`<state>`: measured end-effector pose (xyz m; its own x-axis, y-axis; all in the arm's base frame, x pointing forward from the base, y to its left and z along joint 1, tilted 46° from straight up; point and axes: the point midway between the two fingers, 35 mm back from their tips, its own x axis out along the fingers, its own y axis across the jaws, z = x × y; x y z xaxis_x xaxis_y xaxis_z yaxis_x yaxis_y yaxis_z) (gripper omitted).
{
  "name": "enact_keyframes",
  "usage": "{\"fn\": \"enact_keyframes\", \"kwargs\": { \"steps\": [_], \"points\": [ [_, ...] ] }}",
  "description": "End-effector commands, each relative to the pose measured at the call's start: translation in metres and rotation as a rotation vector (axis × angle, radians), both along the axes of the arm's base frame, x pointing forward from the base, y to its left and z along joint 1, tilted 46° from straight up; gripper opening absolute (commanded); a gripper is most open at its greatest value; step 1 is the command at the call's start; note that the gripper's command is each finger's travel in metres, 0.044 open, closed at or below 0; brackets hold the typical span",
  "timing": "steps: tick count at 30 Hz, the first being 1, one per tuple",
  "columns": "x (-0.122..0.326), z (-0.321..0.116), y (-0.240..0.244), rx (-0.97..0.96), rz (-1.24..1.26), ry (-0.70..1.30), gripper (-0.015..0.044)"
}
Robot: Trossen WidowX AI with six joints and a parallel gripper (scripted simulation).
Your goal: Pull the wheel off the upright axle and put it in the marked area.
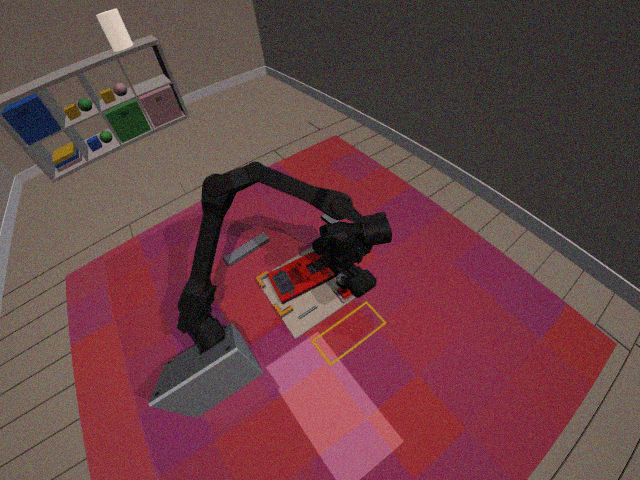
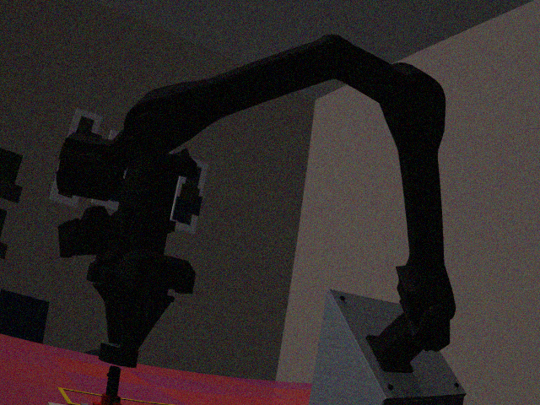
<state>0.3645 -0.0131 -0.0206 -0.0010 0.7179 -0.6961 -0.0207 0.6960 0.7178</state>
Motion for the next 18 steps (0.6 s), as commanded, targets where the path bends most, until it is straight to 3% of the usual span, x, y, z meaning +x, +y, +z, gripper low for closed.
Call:
{"fn": "enact_keyframes", "kwargs": {
  "steps": [1,9,18],
  "points": [
    [0.001,0.008,-0.011,-0.007,-0.003,-0.009,0.0000],
    [-0.002,0.025,-0.025,-0.008,-0.003,-0.008,0.0000],
    [-0.017,-0.006,-0.050,-0.011,-0.007,-0.003,0.0000]
  ]
}}
